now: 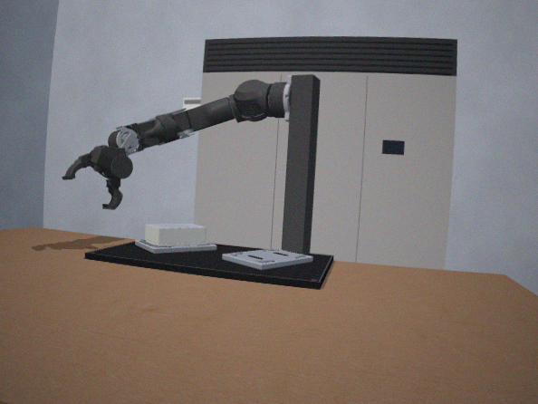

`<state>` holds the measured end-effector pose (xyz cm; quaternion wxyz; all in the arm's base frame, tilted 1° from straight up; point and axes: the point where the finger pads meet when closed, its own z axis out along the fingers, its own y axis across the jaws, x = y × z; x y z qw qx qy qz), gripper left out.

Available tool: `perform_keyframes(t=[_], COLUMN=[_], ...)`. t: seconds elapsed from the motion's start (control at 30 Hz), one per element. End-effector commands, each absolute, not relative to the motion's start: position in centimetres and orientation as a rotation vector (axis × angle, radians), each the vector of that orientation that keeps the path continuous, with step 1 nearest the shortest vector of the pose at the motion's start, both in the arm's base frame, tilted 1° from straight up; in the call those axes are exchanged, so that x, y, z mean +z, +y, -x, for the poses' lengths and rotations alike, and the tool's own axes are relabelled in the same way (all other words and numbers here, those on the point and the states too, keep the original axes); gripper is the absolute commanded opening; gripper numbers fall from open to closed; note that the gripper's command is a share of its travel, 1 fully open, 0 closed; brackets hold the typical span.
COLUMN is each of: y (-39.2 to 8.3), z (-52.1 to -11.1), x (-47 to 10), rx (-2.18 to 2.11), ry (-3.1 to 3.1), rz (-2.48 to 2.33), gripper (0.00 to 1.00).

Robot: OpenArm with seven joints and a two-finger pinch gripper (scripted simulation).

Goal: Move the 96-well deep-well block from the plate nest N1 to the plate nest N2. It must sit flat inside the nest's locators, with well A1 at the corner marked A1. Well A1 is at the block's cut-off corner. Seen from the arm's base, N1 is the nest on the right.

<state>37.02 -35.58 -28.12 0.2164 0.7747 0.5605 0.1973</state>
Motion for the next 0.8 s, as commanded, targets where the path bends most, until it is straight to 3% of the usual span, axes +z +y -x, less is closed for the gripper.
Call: perform_keyframes(t=[0.0, 0.77], y=[-35.54, -35.50], z=[-36.94, -36.88], x=[-28.20, -28.62], rx=[0.542, 0.542], ry=[1.553, 1.553], rz=[-2.155, -2.155], gripper=[0.77, 0.77])
